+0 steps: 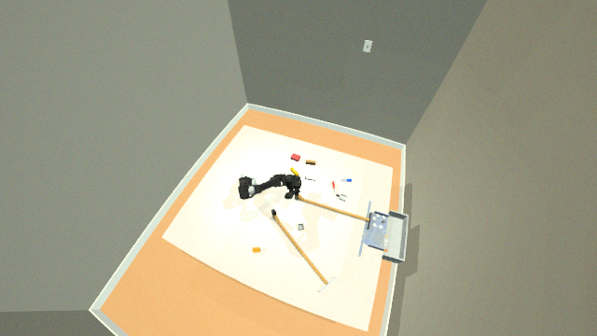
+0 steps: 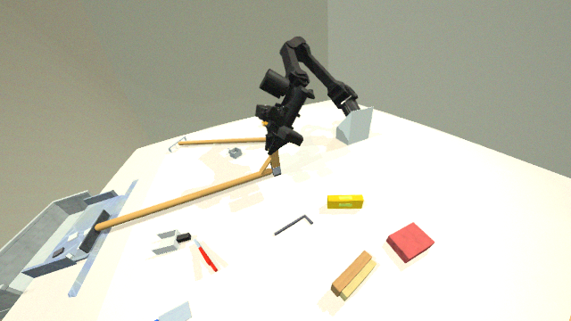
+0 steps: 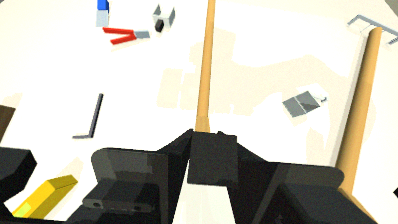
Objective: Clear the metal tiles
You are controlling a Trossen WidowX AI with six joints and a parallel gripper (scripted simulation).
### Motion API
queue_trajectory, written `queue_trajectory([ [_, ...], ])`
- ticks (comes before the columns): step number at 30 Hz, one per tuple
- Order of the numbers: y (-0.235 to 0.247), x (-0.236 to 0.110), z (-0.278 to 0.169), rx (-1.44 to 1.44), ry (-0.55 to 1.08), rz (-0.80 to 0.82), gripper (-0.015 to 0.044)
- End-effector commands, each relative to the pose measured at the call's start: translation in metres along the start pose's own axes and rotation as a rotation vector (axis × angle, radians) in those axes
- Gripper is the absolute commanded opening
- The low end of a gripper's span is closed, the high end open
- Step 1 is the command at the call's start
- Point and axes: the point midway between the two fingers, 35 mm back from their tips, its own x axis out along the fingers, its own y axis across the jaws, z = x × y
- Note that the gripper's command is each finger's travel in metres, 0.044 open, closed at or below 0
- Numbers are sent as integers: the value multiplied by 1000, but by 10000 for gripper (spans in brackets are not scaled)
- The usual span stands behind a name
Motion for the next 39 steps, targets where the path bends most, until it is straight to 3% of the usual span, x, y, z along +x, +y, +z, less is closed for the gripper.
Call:
queue_trajectory([
  [1,2,4,11,4,-9,3,0],
  [39,8,38,60,6,-10,3,0],
])
